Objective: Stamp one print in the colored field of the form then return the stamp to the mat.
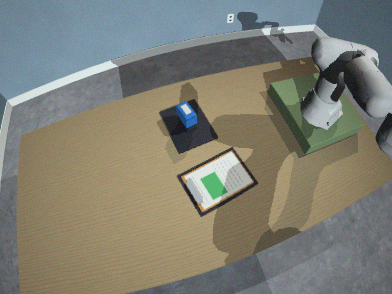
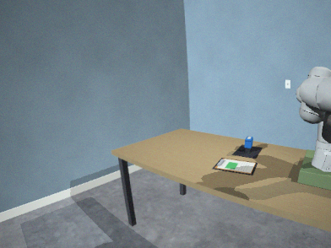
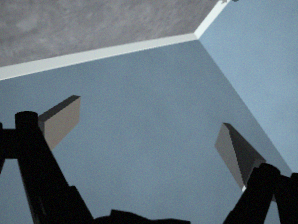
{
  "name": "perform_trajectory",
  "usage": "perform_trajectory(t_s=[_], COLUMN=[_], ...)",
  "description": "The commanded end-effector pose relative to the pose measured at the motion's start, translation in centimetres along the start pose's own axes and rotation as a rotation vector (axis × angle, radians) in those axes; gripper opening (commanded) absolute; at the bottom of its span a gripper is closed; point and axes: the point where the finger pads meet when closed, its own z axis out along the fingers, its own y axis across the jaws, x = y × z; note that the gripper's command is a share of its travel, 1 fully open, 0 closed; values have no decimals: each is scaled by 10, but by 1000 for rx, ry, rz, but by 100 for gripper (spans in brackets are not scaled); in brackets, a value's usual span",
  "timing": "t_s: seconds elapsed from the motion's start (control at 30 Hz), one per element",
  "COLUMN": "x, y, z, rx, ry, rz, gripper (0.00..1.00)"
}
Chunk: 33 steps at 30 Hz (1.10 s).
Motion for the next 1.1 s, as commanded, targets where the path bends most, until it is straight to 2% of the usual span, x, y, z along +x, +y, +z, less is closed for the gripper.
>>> perform_trajectory(t_s=[0.0, 0.17, 0.2, 0.67, 0.7, 1.07], x=[3, 3, 35, 35, 71, 71], y=[0, 0, -17, -17, -30, -30], z=[3, 3, -31, -31, -68, -68], rx=[0, 0, 66, 66, 134, 134], ry=[12, 12, 30, 30, 51, 51], rz=[-23, -23, -25, -25, -23, -23], gripper=[100, 100, 100, 100, 100, 100])
